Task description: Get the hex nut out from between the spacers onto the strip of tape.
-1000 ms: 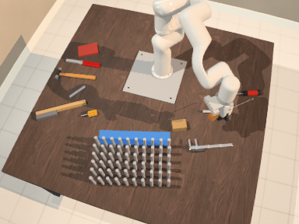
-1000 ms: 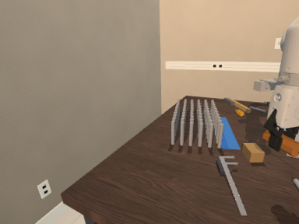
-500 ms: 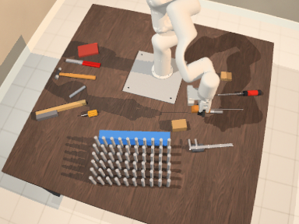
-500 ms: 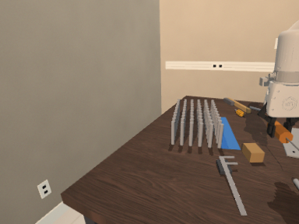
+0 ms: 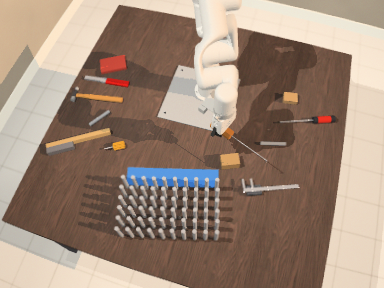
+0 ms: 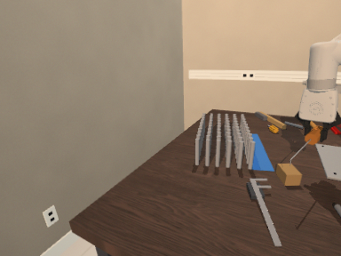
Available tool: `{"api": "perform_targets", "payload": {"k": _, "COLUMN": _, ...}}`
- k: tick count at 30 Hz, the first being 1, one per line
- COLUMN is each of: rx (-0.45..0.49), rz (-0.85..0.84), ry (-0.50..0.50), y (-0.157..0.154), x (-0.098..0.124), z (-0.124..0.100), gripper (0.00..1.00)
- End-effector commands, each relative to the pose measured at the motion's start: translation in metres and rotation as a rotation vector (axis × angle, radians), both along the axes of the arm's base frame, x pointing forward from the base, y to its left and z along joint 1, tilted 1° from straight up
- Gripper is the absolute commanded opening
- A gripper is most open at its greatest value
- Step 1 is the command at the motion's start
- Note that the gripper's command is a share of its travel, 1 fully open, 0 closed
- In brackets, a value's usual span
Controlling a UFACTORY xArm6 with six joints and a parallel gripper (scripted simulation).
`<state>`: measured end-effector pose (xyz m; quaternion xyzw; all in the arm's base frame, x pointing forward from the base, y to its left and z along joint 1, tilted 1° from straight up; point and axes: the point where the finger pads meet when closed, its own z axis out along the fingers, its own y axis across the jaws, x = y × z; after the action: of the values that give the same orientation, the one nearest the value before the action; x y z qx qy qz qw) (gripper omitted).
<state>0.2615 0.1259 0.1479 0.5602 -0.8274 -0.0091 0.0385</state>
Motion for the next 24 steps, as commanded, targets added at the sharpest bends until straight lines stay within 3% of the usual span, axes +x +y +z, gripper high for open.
{"api": "perform_targets", "payload": {"k": 1, "rx": -0.003, "rz": -0.278, "ry": -0.028, "y": -0.068, "x": -0.003, "z": 0.009, "gripper": 0.00}}
{"api": "perform_targets", "payload": {"k": 10, "rx": -0.018, "rz": -0.684, "ry": -0.054, "y": -0.154, "x": -0.009, "z": 0.017, "gripper": 0.00}}
{"api": "perform_targets", "payload": {"k": 12, "rx": -0.018, "rz": -0.684, "ry": -0.054, "y": -0.154, "x": -0.009, "z": 0.017, "gripper": 0.00}}
{"api": "perform_targets", "payload": {"k": 13, "rx": -0.019, "rz": -0.816, "ry": -0.070, "y": -0.163, "x": -0.009, "z": 0.019, "gripper": 0.00}}
{"api": "perform_targets", "payload": {"k": 16, "rx": -0.015, "rz": -0.929, "ry": -0.085, "y": -0.163, "x": -0.009, "z": 0.019, "gripper": 0.00}}
{"api": "perform_targets", "payload": {"k": 24, "rx": -0.015, "rz": -0.929, "ry": -0.085, "y": -0.163, "x": -0.009, "z": 0.019, "gripper": 0.00}}
